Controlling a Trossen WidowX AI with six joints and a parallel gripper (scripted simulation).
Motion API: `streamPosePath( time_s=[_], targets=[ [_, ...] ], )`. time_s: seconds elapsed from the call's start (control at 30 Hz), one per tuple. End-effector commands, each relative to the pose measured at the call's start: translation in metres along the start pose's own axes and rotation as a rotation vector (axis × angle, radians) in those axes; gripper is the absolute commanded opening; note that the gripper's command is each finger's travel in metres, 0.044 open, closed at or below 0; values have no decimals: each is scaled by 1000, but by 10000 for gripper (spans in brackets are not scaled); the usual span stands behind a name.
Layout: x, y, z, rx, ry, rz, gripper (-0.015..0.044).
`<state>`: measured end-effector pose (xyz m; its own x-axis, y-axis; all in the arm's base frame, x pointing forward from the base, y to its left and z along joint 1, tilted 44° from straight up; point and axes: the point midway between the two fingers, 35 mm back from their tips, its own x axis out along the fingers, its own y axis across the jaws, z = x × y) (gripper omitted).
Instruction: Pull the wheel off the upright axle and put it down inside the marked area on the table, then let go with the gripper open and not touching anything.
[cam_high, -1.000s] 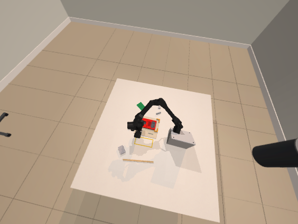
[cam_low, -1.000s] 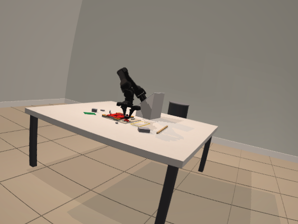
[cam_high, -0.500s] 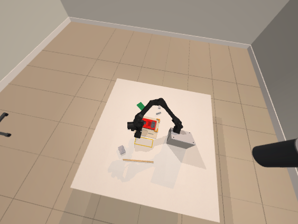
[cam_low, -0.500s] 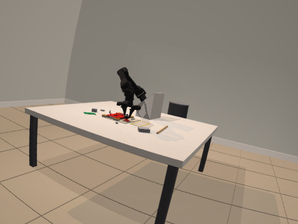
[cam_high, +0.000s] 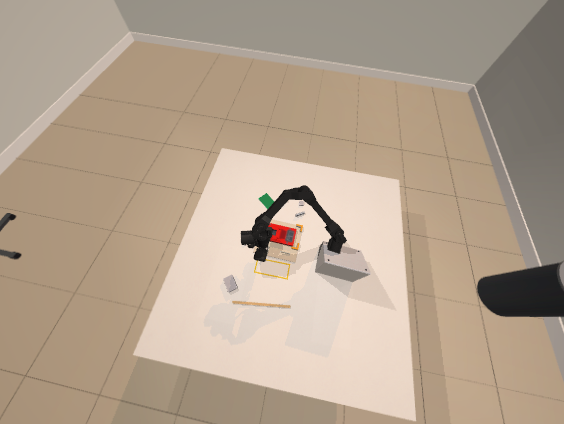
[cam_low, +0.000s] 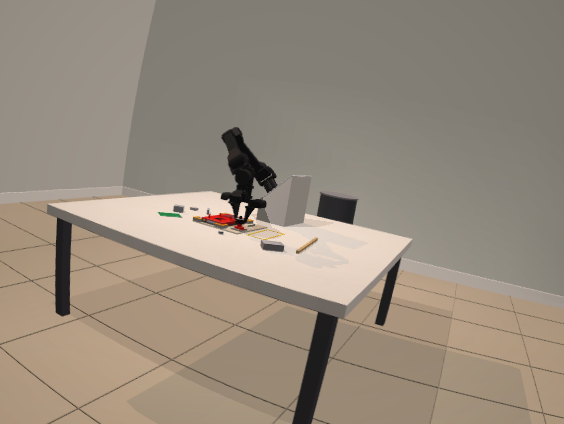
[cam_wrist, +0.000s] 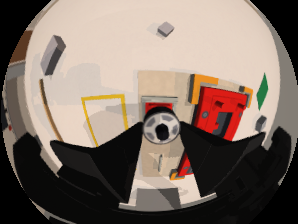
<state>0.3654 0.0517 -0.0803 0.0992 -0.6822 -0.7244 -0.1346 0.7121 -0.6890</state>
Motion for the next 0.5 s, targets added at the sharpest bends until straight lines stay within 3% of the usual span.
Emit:
streamPosePath(
  time_s=[0.0, 0.47],
  targets=[
    [-7, 1, 1, -3, -5, 1, 0],
    [-12, 1, 1, -4, -6, 1, 0]
  ],
)
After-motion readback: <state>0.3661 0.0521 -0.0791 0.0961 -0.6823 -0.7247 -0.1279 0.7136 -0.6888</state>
